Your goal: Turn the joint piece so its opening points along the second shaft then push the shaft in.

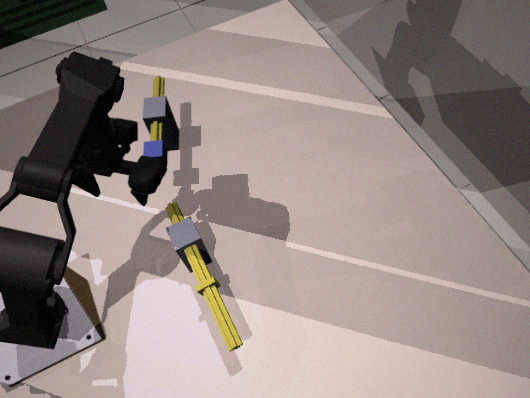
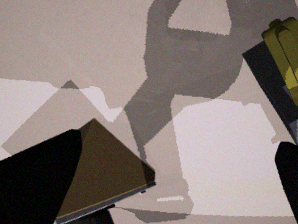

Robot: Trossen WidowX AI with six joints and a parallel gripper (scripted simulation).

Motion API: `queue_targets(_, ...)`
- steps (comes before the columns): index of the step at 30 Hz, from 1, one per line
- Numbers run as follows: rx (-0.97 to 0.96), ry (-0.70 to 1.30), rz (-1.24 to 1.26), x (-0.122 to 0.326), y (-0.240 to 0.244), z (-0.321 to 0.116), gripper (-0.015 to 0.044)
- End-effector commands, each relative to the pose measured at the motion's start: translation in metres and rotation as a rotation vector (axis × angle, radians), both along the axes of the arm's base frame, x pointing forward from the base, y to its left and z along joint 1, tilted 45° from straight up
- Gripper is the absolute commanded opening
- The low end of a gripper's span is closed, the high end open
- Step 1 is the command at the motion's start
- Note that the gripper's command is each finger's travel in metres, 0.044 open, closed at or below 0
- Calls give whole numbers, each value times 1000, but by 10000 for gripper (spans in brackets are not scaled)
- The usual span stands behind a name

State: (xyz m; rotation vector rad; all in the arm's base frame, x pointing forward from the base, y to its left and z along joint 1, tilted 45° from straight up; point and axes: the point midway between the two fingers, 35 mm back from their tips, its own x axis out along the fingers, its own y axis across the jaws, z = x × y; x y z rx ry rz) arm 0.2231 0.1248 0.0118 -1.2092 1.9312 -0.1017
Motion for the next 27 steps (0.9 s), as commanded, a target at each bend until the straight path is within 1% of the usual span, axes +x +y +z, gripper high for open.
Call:
queue_targets(1, -6, 11, 3, 0, -12, -12, 440)
queue_targets(11, -8, 10, 2, -3, -40, -39, 440)
queue_targets(15, -8, 10, 2, -2, -39, -40, 440)
queue_targets(27, -7, 8, 2, 25, -20, -57, 440)
